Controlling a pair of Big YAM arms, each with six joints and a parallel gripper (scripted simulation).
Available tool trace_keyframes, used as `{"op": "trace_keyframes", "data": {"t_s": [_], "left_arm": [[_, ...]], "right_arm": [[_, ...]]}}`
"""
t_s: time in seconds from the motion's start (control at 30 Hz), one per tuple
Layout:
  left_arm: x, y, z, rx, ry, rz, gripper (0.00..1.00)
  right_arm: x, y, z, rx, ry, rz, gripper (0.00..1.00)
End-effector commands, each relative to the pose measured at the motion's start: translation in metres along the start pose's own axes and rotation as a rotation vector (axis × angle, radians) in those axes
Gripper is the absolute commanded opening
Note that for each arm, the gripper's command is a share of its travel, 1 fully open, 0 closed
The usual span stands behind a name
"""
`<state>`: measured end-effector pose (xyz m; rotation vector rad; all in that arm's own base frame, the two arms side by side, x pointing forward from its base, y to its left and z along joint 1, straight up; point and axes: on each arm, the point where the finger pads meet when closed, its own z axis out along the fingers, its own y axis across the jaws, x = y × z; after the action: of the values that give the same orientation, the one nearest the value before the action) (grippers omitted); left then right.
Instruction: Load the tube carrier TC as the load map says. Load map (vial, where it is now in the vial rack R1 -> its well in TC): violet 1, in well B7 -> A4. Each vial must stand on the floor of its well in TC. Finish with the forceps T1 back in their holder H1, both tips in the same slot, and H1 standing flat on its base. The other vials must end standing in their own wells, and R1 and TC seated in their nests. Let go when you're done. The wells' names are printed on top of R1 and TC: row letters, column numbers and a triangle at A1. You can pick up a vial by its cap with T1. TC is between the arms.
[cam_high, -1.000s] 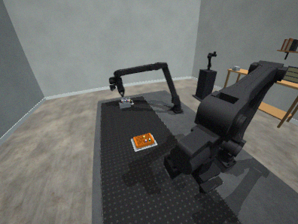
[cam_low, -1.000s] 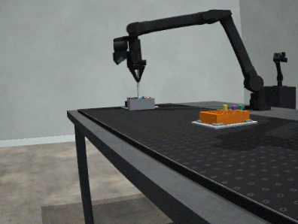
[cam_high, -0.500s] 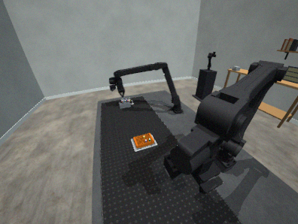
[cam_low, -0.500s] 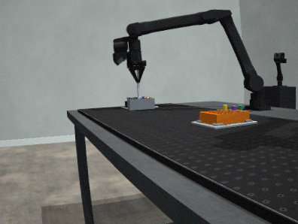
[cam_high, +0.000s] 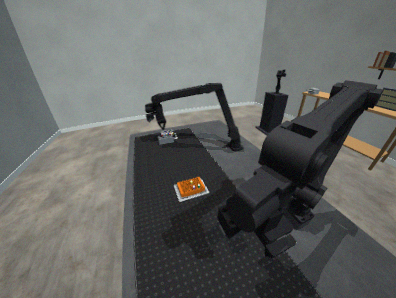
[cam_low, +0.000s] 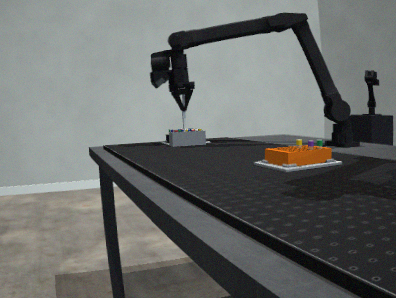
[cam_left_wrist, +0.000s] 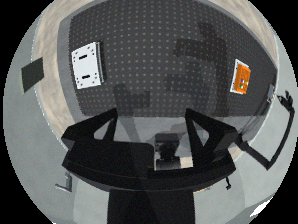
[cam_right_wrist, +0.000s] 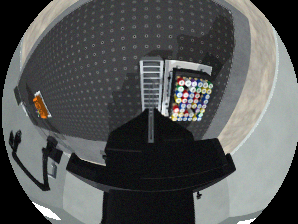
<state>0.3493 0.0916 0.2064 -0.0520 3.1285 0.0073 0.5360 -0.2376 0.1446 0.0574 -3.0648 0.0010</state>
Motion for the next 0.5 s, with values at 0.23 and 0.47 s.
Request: {"op": "trace_keyframes", "data": {"t_s": [0.23,0.47], "left_arm": [[0.001,-0.004,0.008,0.009,0.027,0.02,1.0],[0.001,-0.004,0.008,0.009,0.027,0.02,1.0]], "right_arm": [[-0.011,0.002,0.001,0.008,-0.019,0.001,0.07],[-0.01,0.002,0.0,0.008,-0.021,0.001,0.07]]}}
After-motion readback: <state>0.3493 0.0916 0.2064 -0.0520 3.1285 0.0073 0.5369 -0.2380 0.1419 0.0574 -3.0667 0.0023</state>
